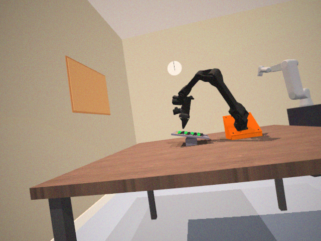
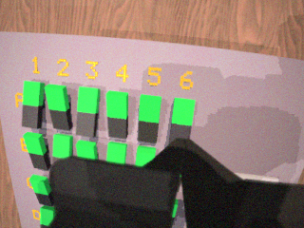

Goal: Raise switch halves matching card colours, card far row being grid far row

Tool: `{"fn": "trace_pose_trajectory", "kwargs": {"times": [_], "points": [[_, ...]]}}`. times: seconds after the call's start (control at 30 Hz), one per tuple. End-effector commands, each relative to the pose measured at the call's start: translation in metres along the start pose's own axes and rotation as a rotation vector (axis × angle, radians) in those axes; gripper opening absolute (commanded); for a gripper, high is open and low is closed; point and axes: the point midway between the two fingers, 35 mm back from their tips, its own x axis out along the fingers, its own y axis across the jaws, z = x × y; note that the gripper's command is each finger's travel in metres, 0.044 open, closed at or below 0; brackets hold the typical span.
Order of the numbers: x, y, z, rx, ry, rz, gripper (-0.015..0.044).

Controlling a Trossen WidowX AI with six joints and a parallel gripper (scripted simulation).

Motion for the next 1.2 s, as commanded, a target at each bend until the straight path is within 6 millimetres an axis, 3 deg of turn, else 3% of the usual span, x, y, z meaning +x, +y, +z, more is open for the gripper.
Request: {"fn": "trace_pose_trajectory", "kwargs": {"times": [0.0, 1.17], "points": [[0.0091, 0.0005, -0.0032, 0.009, 0.007, 0.008, 0.0], [0.0132, 0.0006, -0.0033, 0.009, 0.007, 0.008, 0.0]]}}
